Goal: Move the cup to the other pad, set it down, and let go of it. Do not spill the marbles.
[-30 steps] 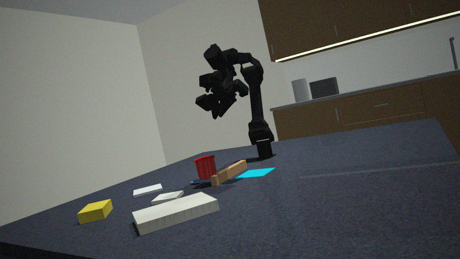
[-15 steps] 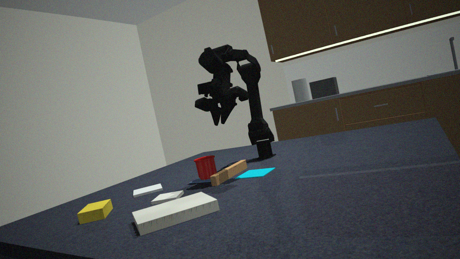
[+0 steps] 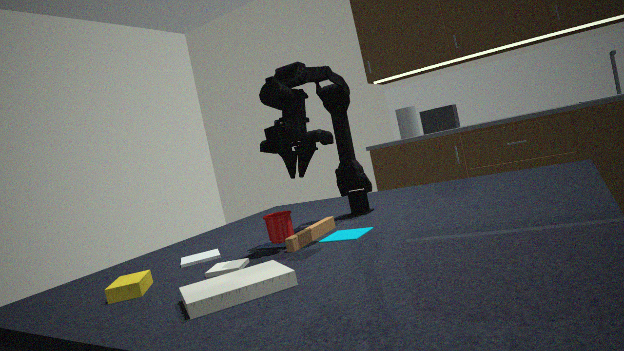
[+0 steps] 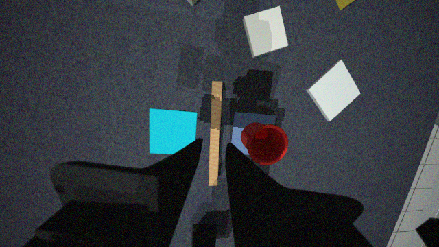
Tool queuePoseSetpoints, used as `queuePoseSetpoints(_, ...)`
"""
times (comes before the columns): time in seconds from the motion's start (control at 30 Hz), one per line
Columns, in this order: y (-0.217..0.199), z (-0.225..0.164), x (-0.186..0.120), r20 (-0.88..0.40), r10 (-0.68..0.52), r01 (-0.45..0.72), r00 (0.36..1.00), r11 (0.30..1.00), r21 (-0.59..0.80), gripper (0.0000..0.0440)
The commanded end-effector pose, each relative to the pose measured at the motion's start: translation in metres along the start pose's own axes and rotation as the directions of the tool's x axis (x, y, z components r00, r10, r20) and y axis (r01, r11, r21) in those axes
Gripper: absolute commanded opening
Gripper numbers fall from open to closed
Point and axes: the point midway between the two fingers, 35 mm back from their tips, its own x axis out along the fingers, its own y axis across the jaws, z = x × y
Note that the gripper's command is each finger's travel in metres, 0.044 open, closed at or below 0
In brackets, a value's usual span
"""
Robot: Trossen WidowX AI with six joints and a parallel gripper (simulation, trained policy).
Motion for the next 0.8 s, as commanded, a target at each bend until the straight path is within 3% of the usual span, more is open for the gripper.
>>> queuePoseSetpoints(0.0,-0.007,-0.004,0.006,-0.052,-0.018,0.018,0.998,1.0,-0.017,0.0112)
queuePoseSetpoints(0.77,-0.047,-0.027,0.052,-0.26,-0.073,0.049,0.963,0.994,-0.101,0.015)
